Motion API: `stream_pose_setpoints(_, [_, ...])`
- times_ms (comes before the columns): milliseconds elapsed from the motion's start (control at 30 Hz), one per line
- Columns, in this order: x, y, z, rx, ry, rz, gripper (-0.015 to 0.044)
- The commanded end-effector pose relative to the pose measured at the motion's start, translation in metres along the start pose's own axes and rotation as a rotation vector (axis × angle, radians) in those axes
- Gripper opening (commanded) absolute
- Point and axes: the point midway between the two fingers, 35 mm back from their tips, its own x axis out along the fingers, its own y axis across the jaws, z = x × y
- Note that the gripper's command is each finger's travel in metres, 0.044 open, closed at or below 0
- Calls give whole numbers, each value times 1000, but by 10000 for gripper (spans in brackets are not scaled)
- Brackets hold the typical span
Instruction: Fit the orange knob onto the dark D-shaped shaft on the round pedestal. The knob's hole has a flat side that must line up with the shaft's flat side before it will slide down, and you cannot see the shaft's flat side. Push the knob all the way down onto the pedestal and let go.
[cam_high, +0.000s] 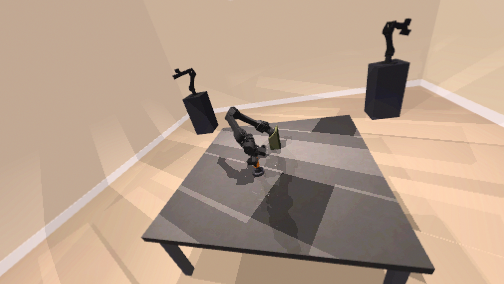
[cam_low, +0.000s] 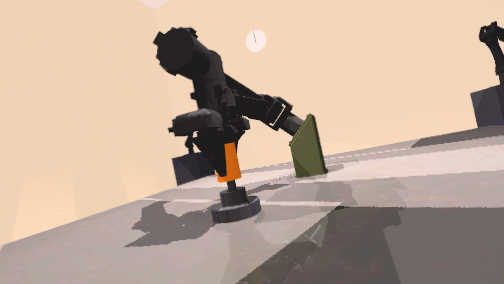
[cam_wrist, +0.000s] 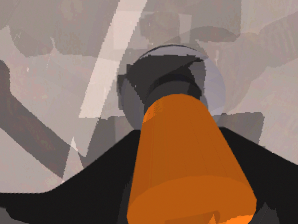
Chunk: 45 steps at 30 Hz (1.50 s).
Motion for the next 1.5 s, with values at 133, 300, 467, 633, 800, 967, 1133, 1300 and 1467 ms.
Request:
stream_pose_setpoints(133, [-3,-1,0,-1,3,-4,0])
stream_pose_setpoints(300, [-5,-2,1,-26,3,-4,0])
stream_pose_setpoints(467, [-5,-2,3,-200,3,-4,0])
stream_pose_setpoints(633, [-4,-2,3,-211,3,-4,0])
stream_pose_setpoints(800, [-3,-1,2,-211,3,-4,0])
stream_pose_setpoints(967, [-3,-2,0,-211,3,-4,0])
stream_pose_setpoints(1133, [-2,-2,0,-210,3,-4,0])
stream_pose_setpoints(1300, [0,-2,1,-211,3,-4,0])
stream_pose_setpoints(1467, [-1,-1,1,-211,3,-4,0])
